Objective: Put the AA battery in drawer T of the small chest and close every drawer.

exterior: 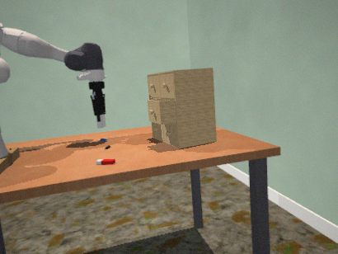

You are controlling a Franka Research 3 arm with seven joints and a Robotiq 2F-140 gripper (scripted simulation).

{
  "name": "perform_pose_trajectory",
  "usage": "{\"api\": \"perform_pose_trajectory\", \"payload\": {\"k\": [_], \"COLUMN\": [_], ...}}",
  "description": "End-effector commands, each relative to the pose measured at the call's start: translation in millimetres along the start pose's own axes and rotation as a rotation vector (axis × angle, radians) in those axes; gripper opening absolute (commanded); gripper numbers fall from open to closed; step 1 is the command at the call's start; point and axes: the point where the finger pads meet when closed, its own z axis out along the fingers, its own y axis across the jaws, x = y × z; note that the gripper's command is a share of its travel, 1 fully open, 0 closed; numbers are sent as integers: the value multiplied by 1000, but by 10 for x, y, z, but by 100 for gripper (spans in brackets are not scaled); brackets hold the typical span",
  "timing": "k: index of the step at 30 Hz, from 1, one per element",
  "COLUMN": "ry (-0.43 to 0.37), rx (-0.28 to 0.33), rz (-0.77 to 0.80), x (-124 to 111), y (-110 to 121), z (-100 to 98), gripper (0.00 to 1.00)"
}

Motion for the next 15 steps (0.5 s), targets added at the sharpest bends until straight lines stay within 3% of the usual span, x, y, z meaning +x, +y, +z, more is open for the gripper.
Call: {"api": "perform_pose_trajectory", "payload": {"k": [1,8,9,15], "ry": [-7,-7,-6,-6], "rx": [-2,-2,-1,-1], "rz": [-222,-222,-346,-346], "x": [-31,-31,-31,-31], "y": [-28,-28,-30,-30], "z": [1,1,2,2], "gripper": [20,20,20,20]}}
